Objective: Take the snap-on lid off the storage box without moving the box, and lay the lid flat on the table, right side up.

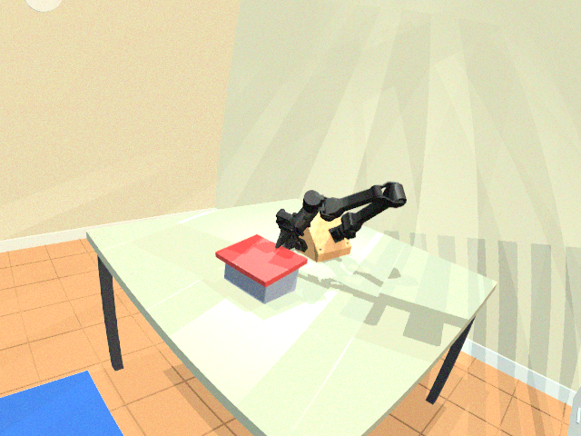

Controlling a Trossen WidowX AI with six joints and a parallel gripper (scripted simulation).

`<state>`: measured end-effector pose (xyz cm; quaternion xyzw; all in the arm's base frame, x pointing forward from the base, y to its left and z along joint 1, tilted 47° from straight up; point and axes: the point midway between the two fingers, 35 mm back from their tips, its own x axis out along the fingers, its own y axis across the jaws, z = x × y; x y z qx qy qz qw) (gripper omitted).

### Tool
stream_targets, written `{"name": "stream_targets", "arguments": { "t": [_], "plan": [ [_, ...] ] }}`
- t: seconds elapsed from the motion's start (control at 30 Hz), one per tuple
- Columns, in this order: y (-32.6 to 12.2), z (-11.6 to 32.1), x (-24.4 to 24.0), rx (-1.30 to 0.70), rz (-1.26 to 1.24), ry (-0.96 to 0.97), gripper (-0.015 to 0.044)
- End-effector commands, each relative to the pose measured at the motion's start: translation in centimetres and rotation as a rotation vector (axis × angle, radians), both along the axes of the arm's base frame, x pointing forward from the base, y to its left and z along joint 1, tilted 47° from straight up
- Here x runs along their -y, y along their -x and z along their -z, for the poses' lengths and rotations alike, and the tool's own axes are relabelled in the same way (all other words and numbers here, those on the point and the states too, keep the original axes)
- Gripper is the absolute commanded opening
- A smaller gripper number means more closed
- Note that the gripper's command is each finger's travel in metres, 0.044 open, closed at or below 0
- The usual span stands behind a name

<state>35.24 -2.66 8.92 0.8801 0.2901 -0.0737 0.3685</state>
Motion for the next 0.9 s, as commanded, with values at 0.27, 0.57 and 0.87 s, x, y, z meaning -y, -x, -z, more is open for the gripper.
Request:
{"name": "stream_targets", "arguments": {
  "t": [0.27,0.57,0.87],
  "plan": [
    [-0.1,-1.1,1.1,-0.002,-0.003,0.0,0.0],
    [-0.3,-1.9,1.9,-0.002,-0.003,0.0,0.0],
    [-0.7,-2.8,2.8,-0.002,-0.003,0.001,0.0]
  ]
}}
